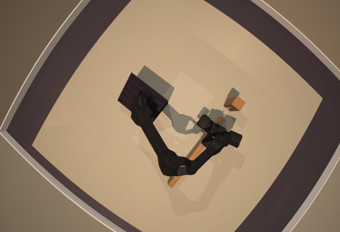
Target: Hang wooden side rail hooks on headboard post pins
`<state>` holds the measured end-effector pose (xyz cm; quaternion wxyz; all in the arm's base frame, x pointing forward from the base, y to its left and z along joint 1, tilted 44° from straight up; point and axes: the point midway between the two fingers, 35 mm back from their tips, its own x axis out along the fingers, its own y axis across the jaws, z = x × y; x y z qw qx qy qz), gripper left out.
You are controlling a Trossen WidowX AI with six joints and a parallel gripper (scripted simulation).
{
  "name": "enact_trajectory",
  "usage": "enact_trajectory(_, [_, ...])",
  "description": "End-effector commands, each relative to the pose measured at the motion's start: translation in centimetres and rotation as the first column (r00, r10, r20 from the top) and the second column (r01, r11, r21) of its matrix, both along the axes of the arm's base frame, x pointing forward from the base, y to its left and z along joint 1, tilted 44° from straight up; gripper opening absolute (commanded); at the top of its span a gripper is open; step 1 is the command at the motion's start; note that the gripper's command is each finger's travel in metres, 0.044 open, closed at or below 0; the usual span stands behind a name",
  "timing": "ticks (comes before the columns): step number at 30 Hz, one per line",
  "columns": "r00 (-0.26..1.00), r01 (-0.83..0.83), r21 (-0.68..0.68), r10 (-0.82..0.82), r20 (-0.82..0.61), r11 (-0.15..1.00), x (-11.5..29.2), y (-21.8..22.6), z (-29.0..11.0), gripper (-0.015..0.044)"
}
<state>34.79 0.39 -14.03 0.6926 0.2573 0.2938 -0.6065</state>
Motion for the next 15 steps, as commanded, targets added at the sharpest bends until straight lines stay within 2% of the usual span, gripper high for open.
enact_trajectory(1, [1.0,-0.006,0.005,0.006,0.015,1.0,0.27,0.55,0.38,0.0])
enact_trajectory(15, [1.0,-0.006,0.005,0.006,0.015,1.0,0.25,0.72,0.55,0.0])
